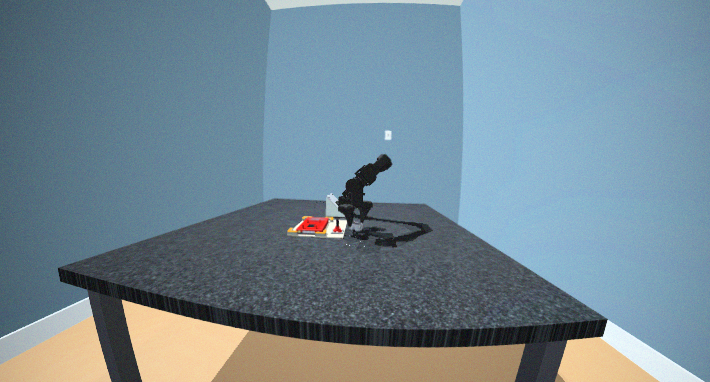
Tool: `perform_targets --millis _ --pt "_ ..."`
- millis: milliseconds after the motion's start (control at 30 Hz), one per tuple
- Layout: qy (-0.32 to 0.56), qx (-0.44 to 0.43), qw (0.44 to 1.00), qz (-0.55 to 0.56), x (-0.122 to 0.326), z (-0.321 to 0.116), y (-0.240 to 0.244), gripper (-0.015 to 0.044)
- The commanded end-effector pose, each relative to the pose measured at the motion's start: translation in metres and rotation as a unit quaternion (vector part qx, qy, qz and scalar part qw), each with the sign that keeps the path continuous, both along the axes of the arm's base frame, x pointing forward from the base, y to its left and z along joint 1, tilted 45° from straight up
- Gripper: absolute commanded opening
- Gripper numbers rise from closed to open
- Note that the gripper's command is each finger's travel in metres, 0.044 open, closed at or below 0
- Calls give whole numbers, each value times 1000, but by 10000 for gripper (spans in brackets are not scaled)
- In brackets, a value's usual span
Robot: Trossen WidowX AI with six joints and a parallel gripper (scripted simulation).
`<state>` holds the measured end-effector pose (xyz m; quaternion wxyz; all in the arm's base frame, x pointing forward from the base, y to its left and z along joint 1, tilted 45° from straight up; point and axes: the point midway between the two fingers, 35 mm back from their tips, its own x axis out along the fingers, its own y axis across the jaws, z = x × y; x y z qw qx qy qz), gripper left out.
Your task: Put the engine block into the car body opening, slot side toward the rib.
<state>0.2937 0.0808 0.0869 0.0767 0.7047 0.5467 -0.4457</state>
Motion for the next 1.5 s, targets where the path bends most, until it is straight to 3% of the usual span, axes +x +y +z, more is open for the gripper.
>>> perform_targets --millis 0,267,500,633,1467 --pt "4 2 1000 1 -1 -2 3 361" --pt "4 2 1000 1 -1 -2 3 151" --pt "4 2 1000 1 -1 -2 3 105" --pt "5 1 1000 -2 0 1 -1 0" --pt "27 0 999 -38 8 56 -58 0"
